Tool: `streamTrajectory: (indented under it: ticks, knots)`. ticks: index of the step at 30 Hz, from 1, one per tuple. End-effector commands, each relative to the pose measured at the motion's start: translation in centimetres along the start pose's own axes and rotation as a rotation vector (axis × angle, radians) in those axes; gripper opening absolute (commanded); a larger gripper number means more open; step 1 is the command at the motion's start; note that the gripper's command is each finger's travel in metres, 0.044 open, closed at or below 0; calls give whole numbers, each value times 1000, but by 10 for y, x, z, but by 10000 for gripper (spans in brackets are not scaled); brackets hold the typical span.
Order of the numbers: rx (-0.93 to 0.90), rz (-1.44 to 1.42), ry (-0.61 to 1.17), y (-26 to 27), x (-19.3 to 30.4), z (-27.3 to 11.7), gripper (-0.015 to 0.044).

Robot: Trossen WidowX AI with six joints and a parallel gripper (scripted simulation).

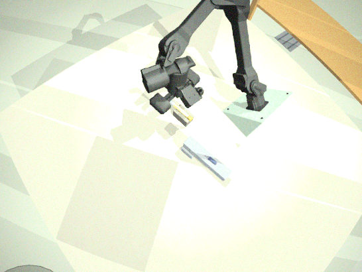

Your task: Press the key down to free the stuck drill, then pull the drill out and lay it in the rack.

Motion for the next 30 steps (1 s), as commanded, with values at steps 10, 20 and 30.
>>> streamTrajectory:
  ticks: [10, 20, 30]
  knots:
    - [118, 46, -27, -17, -5, -36, 440]
    - [648, 229, -259, -74, -32, -147, 440]
    - [1115, 335, -635, -75, -49, -287, 440]
Point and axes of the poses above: the point midway between the two fingers, 35 mm back from their tips, its own z axis out along the fingers, its own y axis across the jaws, x = y × z, the point moved 4 cm from there along -z, back along the fingers, and after that the axes turned 9 degrees about z, right-handed, at the moved point
